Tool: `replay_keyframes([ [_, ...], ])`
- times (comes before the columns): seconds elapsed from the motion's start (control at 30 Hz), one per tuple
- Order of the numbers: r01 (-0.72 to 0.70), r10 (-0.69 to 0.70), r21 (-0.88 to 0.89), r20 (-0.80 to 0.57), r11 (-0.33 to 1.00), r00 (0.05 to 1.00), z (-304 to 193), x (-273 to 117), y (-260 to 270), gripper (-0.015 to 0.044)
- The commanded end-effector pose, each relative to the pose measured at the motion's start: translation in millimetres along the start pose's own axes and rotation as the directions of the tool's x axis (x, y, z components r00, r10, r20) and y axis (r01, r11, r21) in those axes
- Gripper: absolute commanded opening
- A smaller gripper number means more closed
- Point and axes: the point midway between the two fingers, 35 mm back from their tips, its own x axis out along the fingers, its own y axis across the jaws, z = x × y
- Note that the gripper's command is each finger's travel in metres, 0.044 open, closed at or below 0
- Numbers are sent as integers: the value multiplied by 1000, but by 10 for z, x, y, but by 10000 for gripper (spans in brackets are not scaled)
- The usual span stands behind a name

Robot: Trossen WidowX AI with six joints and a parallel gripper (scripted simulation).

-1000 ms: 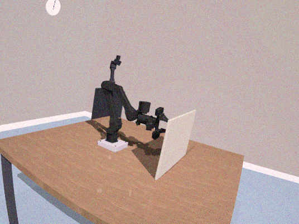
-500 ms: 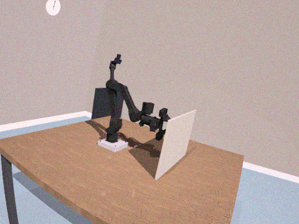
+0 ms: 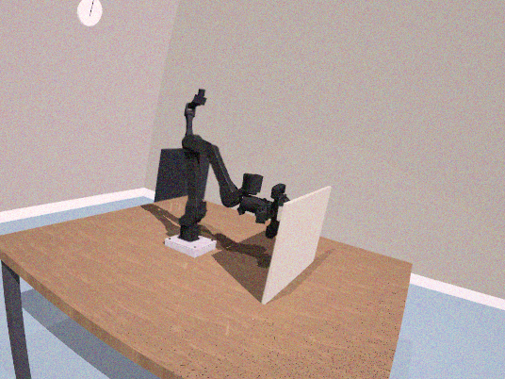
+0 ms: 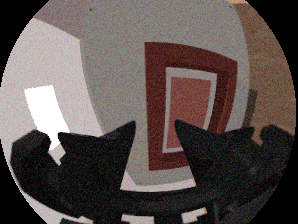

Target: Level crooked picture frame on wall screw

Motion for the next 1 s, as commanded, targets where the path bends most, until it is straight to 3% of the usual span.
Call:
replay_keyframes([
  [0.0,-2,2,-5,-4,1000,1000,-7,3,7,260],
  [0.8,-2,2,-5,-4,1000,1000,-11,5,11,260],
  [0.97,-2,2,-5,-4,1000,1000,-11,5,11,129],
])
